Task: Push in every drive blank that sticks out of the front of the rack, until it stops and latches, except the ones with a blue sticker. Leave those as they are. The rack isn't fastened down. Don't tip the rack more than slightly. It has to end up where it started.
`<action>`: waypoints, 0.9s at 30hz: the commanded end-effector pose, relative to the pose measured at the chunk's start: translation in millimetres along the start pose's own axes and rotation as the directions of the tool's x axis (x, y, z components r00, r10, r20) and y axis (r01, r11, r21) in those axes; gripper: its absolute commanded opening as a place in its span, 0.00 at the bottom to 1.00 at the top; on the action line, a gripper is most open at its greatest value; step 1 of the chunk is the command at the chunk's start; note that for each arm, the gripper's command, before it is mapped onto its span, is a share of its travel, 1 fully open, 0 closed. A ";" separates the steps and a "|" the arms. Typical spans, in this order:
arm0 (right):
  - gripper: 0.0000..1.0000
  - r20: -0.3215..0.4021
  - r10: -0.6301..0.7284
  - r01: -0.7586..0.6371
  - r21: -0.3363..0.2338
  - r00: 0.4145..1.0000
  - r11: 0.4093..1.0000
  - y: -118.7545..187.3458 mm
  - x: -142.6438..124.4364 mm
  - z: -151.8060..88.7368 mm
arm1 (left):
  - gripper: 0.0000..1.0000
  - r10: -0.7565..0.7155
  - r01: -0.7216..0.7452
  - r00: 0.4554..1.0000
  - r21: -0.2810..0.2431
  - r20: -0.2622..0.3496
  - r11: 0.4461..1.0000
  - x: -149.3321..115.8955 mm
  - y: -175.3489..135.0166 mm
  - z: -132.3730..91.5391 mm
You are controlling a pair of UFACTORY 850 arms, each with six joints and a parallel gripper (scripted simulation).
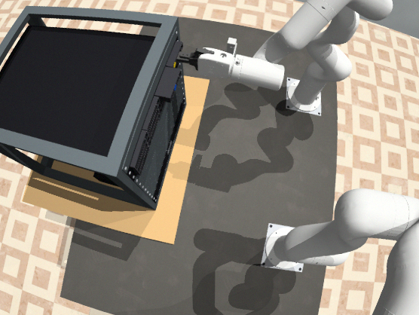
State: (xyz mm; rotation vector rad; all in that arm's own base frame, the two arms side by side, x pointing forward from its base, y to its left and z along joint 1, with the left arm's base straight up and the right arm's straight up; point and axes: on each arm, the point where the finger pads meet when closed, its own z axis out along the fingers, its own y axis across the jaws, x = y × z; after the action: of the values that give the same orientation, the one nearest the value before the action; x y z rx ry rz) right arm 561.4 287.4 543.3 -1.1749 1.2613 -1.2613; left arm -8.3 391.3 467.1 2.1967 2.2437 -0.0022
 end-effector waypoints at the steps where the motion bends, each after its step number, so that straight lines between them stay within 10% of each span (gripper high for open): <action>1: 0.00 0.000 0.001 -0.001 0.002 1.000 1.000 -1.1 -0.1 0.2 | 1.00 0.000 0.000 1.000 0.000 -0.002 1.000 0.4 0.0 -0.9; 27: 0.00 0.000 0.001 -0.001 0.002 1.000 1.000 -1.1 -0.1 5.5 | 1.00 0.000 0.000 1.000 0.000 -0.002 1.000 0.4 0.0 -0.9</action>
State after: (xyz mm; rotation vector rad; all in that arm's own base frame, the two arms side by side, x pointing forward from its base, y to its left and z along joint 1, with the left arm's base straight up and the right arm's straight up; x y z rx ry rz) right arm 565.5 287.2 543.3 -1.1749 1.2614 -1.2613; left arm -8.3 391.3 467.1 2.1967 2.2437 -0.0022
